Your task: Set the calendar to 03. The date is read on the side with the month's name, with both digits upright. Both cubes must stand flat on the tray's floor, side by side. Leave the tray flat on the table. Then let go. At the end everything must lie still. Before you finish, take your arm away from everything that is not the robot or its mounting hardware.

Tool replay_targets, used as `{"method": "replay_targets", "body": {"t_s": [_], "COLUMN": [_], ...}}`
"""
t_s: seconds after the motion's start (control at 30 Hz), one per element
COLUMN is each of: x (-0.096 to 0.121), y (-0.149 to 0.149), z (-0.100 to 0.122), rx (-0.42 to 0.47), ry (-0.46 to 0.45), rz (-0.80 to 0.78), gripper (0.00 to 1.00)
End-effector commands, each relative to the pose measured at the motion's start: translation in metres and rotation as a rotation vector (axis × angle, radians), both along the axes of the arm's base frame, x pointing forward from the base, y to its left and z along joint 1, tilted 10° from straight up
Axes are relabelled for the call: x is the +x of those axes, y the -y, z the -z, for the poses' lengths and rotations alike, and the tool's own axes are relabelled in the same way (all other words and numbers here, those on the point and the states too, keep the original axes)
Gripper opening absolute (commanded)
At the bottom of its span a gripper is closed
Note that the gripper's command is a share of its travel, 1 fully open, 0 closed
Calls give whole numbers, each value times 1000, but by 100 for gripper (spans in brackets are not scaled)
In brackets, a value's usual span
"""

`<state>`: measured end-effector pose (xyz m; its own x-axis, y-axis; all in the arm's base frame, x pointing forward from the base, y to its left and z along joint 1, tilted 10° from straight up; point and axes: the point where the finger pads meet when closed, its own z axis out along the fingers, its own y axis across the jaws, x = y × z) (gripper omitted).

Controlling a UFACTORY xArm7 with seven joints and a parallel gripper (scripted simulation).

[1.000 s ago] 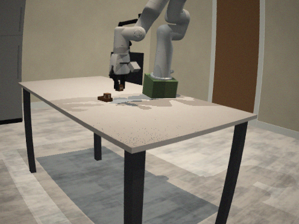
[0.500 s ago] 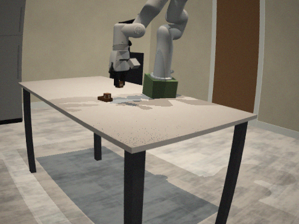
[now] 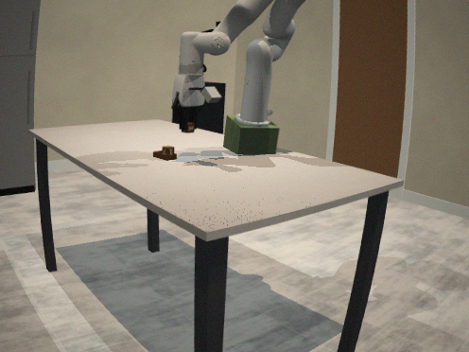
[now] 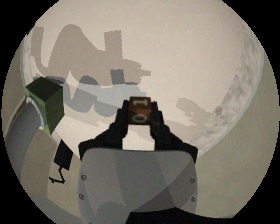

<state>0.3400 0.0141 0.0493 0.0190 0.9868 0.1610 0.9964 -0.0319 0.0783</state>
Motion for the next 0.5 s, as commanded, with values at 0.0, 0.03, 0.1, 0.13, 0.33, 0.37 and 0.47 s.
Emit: {"method": "replay_targets", "body": {"t_s": [0.0,0.03,0.1,0.13,0.33,0.37,0.47], "x": [0,0,0,0,5,5,4], "y": [0,0,0,0,61,61,83], "z": [-2,-2,-2,-2,1,1,3], "rx": [-1,-1,-1,-1,1,1,0], "ry": [4,4,4,4,6,6,6], "rz": [1,1,1,1,-4,-4,-6], "gripper": [27,27,27,27,27,27,27]}}
